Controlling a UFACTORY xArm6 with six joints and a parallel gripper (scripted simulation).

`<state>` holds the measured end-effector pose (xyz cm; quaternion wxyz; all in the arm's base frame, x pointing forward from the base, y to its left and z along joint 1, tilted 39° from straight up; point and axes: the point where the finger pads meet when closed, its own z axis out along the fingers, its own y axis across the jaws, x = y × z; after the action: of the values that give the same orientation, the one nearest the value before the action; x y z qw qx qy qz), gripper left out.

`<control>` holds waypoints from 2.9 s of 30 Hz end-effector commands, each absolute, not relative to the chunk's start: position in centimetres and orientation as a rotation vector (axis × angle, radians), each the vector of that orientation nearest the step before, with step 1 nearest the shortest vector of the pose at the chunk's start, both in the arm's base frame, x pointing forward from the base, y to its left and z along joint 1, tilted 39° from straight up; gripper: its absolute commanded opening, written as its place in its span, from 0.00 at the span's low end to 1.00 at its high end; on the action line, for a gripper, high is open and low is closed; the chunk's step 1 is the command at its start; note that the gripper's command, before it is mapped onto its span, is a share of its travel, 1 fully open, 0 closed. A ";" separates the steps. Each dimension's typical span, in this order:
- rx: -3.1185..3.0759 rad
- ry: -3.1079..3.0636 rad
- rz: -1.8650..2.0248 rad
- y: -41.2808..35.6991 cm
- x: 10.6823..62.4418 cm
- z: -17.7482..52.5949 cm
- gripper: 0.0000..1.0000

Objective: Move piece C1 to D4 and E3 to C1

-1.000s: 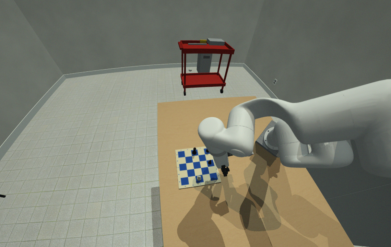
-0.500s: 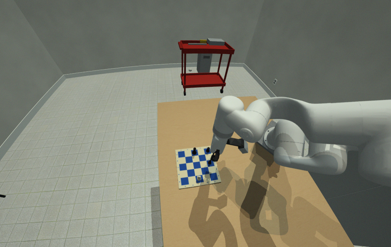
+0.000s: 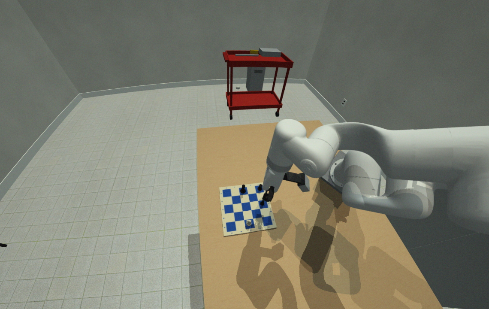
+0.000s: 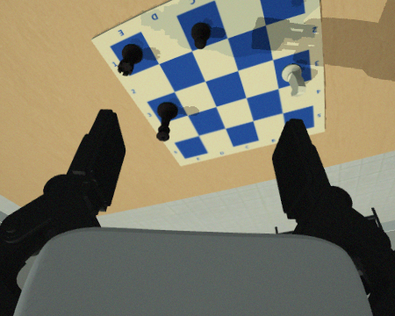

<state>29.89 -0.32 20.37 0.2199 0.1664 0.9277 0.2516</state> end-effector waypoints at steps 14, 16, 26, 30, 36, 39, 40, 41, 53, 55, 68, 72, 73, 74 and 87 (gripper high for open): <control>0.996 2.488 0.839 0.1 30.8 19.6 1.00; 1.092 2.464 0.865 0.3 31.0 19.2 1.00; 1.627 2.271 0.999 0.9 31.9 17.6 1.00; 1.823 2.172 1.038 1.0 32.1 17.0 1.00; 2.134 1.980 1.078 1.1 32.2 16.7 1.00; 2.281 1.871 1.083 1.1 32.2 16.7 0.34; 2.281 1.871 1.083 1.1 32.2 16.7 0.34; 2.281 1.871 1.083 1.1 32.2 16.7 0.34; 2.465 1.716 1.061 1.1 32.2 16.7 0.34; 2.465 1.716 1.061 1.1 32.2 16.7 0.34; 2.465 1.716 1.061 1.1 32.2 16.7 0.34; 2.465 1.716 1.061 1.1 32.2 16.7 0.34; 2.465 1.716 1.061 1.1 32.2 16.7 0.34; 2.465 1.716 1.061 1.1 32.2 16.7 0.34; 2.465 1.716 1.060 1.3 32.5 16.3 0.34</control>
<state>32.27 1.21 16.48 -0.0226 0.7740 0.5386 0.3322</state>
